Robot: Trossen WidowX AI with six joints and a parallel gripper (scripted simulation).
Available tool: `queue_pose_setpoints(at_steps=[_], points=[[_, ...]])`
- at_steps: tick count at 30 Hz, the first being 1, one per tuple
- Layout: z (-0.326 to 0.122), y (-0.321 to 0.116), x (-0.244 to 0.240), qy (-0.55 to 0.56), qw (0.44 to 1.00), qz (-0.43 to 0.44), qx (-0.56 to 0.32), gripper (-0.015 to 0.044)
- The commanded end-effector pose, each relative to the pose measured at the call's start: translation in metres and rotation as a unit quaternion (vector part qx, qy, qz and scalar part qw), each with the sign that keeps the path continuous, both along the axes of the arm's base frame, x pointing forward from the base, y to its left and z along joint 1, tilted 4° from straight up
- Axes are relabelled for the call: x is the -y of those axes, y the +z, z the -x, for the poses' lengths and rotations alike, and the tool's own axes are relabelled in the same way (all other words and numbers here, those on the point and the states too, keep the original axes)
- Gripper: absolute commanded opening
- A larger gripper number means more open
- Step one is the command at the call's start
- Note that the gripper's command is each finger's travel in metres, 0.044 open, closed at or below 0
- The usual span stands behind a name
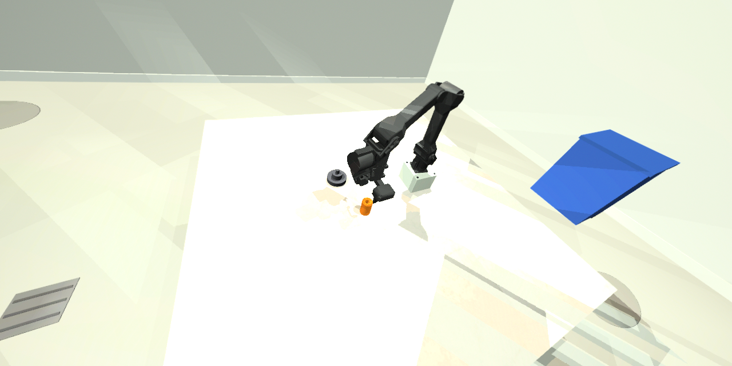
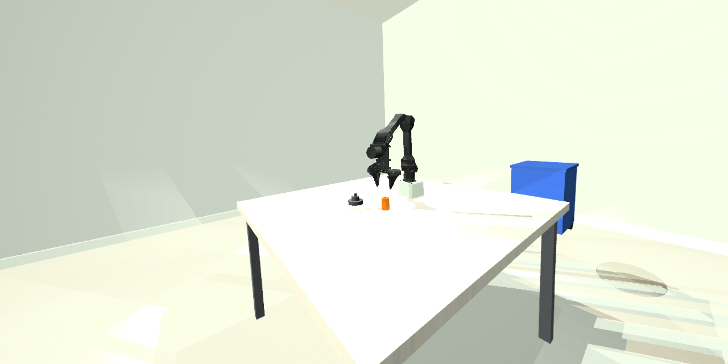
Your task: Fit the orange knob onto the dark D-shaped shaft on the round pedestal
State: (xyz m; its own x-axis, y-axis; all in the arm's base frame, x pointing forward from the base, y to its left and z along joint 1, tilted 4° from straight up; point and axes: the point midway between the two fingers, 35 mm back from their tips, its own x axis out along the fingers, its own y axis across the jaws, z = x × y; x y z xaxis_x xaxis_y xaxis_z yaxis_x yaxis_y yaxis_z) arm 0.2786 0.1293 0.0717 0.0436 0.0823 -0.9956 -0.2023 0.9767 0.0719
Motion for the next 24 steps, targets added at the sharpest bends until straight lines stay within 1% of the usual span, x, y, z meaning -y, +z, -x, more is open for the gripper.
queue_pose_setpoints(at_steps=[1,24], points=[[0.007,-0.02,-0.001,0.005,1.0,0.001,-0.01,0.044],[0.004,-0.059,-0.005,0.005,1.0,0.001,-0.01,0.044]])
